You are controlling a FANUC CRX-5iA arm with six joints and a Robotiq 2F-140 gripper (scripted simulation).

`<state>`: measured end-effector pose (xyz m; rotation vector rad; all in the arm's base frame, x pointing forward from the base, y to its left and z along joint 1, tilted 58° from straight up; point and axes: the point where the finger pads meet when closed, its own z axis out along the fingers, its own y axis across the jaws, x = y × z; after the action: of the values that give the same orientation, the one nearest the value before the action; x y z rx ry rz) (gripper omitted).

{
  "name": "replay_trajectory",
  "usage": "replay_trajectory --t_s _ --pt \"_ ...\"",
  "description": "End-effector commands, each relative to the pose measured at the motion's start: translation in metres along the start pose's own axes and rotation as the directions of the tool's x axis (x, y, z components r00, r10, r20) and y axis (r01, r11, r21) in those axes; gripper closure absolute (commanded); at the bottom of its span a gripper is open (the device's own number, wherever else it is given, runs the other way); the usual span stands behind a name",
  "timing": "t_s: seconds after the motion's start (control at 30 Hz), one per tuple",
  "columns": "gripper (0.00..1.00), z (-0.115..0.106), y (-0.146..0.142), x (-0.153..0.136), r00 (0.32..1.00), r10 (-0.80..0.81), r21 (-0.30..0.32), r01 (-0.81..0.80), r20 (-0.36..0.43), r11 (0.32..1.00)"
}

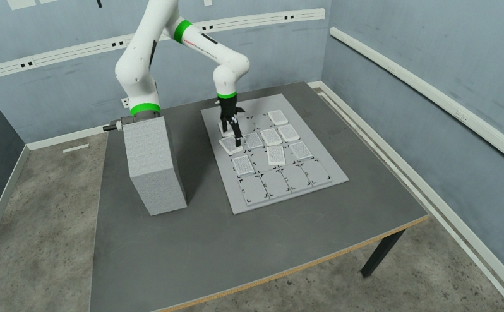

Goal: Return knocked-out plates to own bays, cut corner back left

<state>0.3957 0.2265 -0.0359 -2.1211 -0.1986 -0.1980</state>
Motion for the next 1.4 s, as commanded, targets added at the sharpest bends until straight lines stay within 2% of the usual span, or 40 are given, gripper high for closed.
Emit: replay_trajectory --t_s 0.0,0.23,0.77,1.37 --pt "0.00 0.000 0.002 -0.008 1.000 -0.001 -0.001 0.001 -0.002 1.000" --pt "0.00 0.000 0.002 -0.009 1.000 -0.001 -0.001 0.001 -0.002 1.000" --pt "0.00 0.018 0.002 -0.009 1.000 -0.001 0.000 0.001 -0.002 1.000" --pt "0.00 0.018 0.002 -0.009 1.000 -0.001 0.000 0.001 -0.002 1.000"
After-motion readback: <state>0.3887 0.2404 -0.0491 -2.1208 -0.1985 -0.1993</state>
